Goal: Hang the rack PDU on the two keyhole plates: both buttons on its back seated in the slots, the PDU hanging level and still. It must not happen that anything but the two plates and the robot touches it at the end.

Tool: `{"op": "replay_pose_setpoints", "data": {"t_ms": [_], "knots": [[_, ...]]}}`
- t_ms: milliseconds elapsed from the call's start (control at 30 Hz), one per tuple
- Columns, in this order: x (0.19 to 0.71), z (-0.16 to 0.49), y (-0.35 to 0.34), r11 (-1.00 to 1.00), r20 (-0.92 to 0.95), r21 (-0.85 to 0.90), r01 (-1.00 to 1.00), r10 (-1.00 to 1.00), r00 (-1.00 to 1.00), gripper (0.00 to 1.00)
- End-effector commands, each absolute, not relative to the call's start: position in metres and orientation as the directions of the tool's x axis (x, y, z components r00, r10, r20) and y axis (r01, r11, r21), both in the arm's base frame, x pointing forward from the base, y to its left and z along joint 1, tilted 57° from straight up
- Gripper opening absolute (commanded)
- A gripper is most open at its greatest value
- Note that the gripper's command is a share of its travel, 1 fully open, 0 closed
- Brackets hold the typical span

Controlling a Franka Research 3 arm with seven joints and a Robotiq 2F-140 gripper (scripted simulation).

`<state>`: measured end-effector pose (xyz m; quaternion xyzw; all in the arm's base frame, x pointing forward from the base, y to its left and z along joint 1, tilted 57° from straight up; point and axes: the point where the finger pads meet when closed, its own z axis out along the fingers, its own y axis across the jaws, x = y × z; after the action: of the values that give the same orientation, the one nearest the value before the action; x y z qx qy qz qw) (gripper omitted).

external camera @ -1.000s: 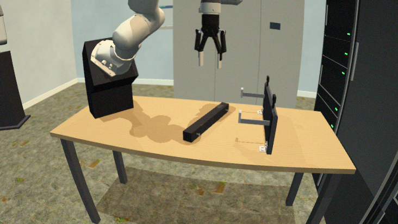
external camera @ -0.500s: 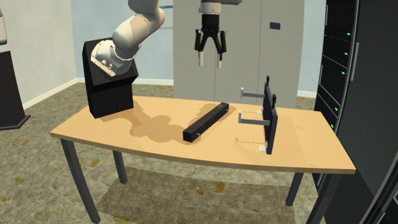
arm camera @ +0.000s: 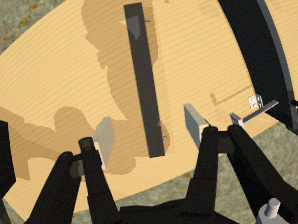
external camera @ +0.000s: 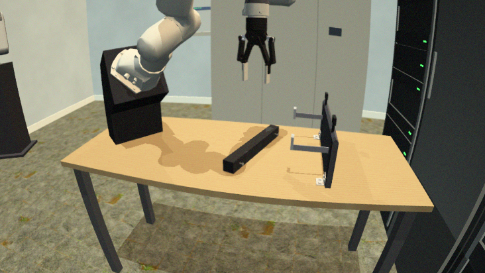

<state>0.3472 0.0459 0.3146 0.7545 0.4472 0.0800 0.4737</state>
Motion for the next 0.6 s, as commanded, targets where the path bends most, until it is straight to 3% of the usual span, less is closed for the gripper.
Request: {"op": "replay_pose_setpoints", "data": {"t_ms": [0,567], "knots": [[0.349,0.313,0.045,-0.156,-0.296,0.789,0.595,0.751,0.590,0.55],[0.387,0.275,0.001,-0.156,-0.296,0.789,0.594,0.751,0.590,0.55]]}}
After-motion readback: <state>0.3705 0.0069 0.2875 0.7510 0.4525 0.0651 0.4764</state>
